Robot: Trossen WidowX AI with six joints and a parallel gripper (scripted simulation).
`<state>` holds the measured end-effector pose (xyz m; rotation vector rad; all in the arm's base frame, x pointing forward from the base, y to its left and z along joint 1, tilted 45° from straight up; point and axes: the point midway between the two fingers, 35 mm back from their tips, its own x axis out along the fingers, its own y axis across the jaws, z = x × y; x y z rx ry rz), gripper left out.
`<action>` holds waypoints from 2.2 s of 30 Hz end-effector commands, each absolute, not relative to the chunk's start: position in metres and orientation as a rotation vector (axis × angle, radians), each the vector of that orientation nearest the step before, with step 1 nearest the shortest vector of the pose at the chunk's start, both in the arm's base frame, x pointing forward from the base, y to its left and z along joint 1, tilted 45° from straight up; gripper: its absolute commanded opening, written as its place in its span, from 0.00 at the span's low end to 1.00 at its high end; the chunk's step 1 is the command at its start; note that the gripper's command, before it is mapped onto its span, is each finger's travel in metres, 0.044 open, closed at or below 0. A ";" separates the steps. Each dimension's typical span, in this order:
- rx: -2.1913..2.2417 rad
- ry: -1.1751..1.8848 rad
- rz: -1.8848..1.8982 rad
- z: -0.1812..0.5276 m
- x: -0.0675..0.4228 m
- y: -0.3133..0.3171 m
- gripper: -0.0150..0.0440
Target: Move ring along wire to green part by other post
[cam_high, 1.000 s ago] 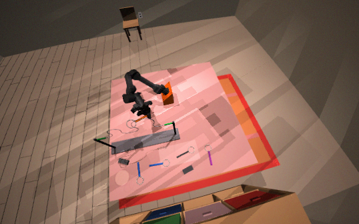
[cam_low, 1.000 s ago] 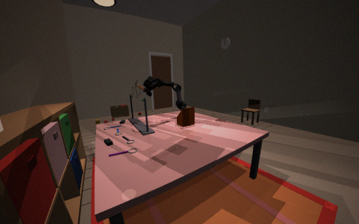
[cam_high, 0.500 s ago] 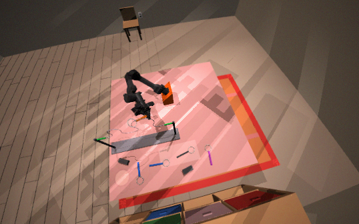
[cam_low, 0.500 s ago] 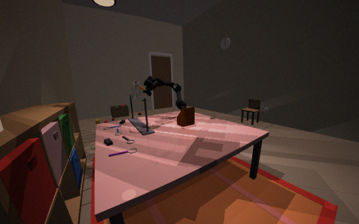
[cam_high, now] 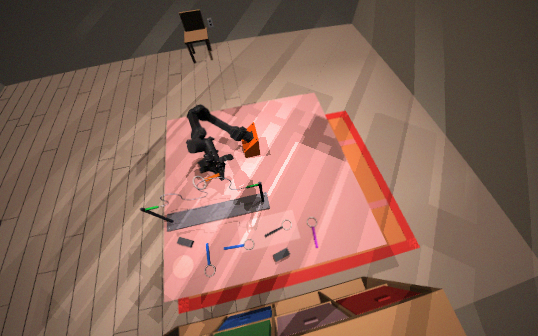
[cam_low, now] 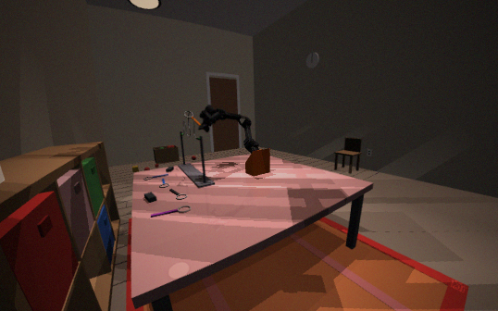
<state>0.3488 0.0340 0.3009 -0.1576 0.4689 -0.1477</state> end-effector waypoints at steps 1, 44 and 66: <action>-0.205 0.463 -0.159 0.301 0.349 0.033 0.00; -0.761 0.403 -0.299 0.311 0.349 0.012 0.00; -1.045 0.362 -0.368 0.320 0.349 0.004 0.00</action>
